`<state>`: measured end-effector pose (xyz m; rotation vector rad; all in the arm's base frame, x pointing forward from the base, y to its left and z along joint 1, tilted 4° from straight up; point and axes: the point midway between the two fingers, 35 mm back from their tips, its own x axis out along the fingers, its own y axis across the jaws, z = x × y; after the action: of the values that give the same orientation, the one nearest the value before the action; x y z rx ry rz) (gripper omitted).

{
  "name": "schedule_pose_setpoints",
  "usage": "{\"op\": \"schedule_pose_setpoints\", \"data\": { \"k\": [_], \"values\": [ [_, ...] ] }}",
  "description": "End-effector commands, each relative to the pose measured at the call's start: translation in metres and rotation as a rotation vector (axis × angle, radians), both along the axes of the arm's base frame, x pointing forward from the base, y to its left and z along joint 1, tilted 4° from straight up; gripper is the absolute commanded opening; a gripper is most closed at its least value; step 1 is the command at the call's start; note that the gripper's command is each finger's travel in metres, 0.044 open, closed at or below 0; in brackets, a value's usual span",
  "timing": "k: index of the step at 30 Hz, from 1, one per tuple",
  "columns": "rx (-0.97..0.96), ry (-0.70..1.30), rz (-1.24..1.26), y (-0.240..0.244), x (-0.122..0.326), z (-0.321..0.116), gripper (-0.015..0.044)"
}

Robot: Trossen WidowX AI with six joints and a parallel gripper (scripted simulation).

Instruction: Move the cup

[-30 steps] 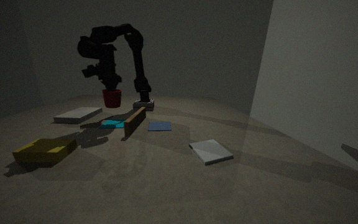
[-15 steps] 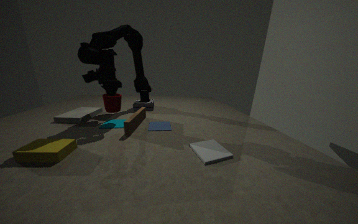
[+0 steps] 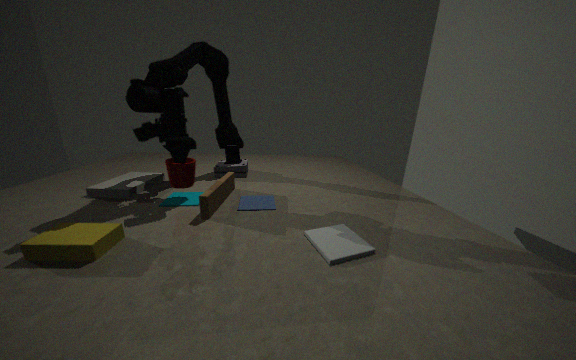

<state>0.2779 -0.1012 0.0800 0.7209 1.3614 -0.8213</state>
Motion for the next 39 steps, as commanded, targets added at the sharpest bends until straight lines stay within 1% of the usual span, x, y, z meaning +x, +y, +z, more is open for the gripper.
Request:
{"op": "schedule_pose_setpoints", "data": {
  "k": [1, 22, 36, 39],
  "values": [
    [0.0, 0.007, 0.005, -0.001, -0.001, -0.007, 0.0],
    [0.0, 0.007, 0.005, -0.004, -0.003, -0.036, 0.0],
    [0.0, 0.002, 0.0, -0.004, -0.001, -0.033, 0.0],
    [0.0, 0.002, 0.0, -0.004, -0.001, -0.033, 0.0079]
  ]
}}
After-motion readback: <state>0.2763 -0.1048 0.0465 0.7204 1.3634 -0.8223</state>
